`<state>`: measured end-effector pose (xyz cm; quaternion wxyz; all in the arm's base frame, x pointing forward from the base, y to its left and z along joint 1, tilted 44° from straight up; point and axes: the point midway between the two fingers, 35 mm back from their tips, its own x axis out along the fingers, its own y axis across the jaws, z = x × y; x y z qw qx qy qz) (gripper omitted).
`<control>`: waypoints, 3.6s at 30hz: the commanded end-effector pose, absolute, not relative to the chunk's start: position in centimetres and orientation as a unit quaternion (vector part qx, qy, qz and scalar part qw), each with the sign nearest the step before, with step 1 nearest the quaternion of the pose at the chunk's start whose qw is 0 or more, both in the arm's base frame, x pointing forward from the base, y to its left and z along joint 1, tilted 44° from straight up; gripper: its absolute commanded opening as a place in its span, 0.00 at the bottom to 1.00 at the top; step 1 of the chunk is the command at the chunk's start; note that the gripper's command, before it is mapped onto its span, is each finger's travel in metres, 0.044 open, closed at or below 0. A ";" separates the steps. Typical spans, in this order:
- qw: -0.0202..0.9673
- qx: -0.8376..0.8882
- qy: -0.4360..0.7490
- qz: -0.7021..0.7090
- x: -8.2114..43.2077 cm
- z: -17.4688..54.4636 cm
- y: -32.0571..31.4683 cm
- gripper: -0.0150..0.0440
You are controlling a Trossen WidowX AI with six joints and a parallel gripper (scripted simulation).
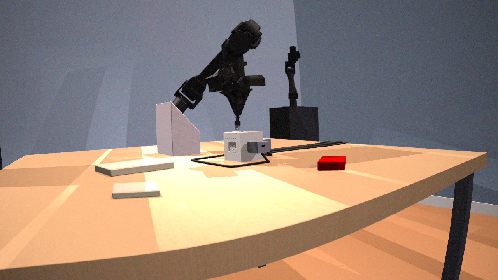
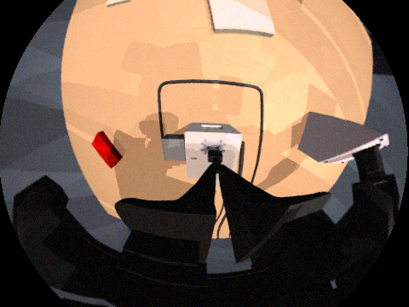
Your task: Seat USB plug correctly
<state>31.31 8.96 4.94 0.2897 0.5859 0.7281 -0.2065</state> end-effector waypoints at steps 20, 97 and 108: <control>0.289 0.587 0.728 -0.205 31.3 4.7 9.2 0.25; 0.289 0.587 0.728 -0.205 31.2 4.1 9.8 0.25; 0.289 0.587 0.728 -0.205 31.1 4.0 9.9 0.25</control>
